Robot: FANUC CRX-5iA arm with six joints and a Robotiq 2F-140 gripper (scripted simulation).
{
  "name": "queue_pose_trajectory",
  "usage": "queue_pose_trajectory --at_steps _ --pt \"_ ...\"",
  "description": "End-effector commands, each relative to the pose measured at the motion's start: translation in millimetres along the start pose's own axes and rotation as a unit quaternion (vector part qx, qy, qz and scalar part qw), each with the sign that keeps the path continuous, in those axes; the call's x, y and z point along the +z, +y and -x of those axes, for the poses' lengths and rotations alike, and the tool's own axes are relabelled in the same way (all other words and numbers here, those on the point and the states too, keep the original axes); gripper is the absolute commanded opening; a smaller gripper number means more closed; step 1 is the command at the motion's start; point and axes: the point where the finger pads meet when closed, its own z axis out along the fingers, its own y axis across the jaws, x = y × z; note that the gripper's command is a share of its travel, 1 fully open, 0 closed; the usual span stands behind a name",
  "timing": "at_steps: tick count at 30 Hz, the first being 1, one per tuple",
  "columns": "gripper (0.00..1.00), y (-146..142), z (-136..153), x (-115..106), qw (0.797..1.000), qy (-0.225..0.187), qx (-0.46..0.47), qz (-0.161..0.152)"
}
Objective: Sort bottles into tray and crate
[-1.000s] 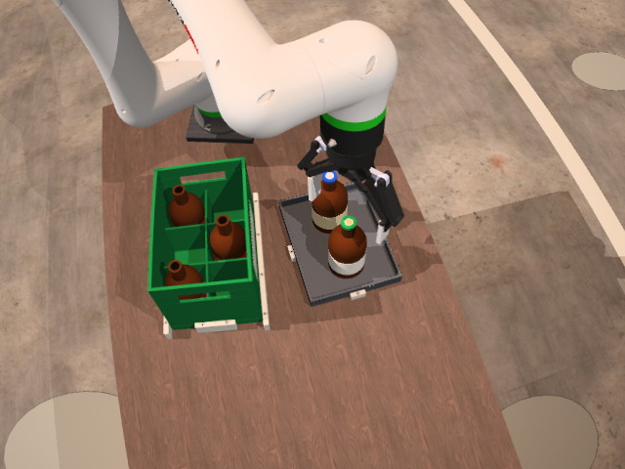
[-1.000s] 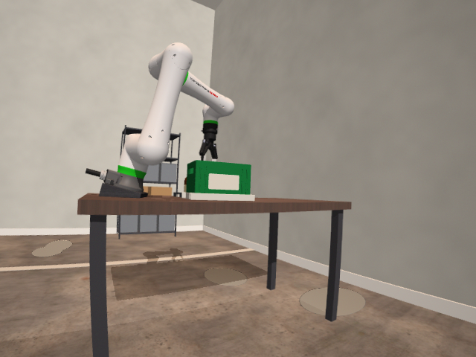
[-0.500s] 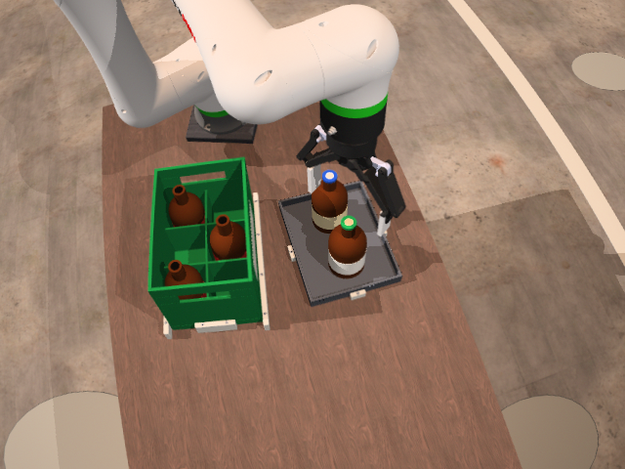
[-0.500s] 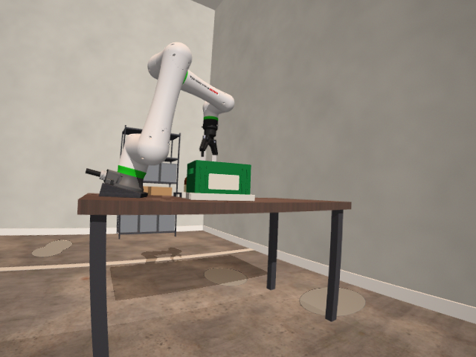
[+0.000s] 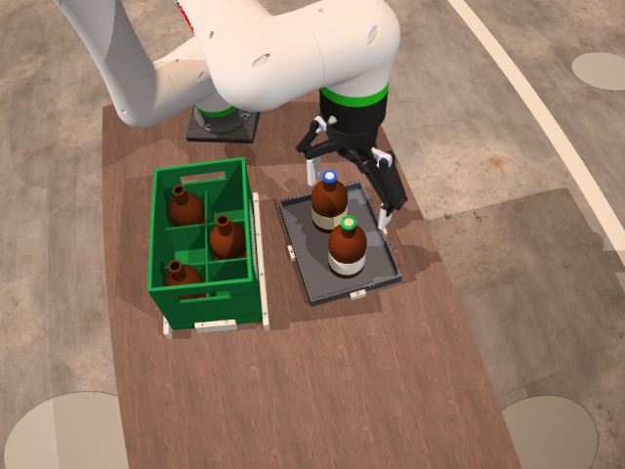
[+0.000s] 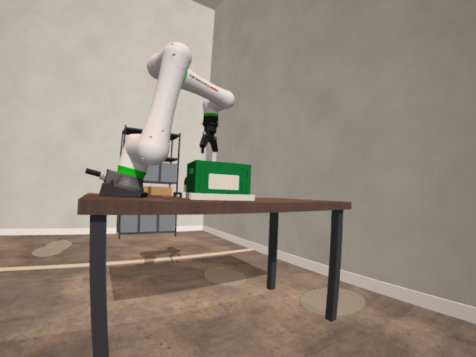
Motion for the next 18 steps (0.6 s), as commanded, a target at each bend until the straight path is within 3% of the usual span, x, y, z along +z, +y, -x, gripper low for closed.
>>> queue_pose_trajectory --at_steps 1,8,18 --pt "1.0 0 0 -13 1.0 0.0 0.0 0.0" --pt "1.0 0 0 -36 1.0 0.0 0.0 0.0" --pt "1.0 0 0 -51 1.0 0.0 0.0 0.0"
